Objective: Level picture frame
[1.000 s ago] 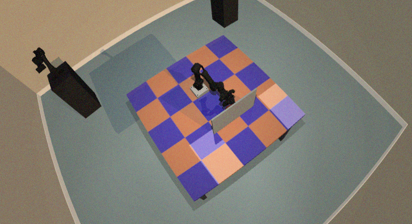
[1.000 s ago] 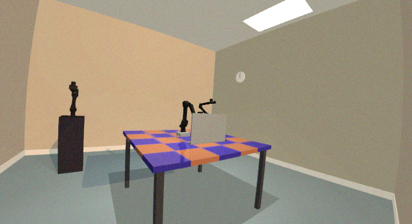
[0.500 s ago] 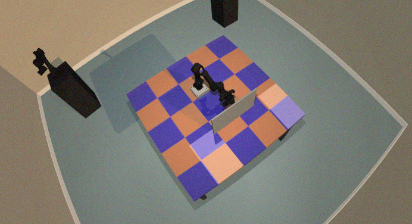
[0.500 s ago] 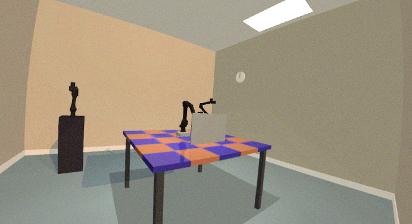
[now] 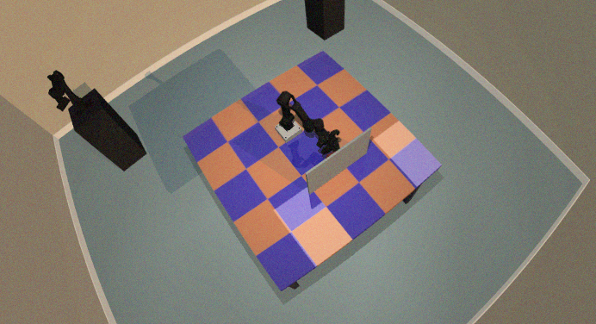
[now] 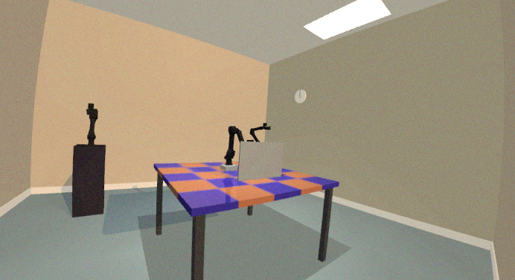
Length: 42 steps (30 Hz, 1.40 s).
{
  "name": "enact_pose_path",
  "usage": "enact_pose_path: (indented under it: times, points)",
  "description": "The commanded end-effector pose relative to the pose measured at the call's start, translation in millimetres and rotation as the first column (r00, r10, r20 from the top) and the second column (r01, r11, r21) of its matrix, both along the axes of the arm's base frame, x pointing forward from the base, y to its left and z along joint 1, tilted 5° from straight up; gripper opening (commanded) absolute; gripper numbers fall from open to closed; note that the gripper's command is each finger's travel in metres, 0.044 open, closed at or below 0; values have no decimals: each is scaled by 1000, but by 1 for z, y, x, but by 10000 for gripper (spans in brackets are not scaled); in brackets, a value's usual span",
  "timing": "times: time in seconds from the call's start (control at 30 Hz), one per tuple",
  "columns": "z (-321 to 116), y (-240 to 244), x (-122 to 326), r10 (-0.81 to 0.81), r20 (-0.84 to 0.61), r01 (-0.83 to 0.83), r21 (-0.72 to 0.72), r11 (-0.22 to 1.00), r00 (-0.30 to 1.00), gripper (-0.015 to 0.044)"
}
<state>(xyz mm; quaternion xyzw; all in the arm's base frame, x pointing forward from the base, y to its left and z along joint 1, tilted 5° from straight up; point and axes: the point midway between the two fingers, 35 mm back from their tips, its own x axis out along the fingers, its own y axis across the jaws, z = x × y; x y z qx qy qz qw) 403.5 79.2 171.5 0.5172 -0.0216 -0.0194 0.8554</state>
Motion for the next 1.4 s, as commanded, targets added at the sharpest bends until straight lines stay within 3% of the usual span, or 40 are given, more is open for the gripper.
enact_pose_path:
  times: [0.0,0.93,1.37]
  points:
    - [1,0,0,6,9,-6,8,1000,1000,0]
    - [-2,-2,0,1,5,-1,7,1000,1000,0]
    - [-1,-1,0,3,11,-5,121,993,1000,0]
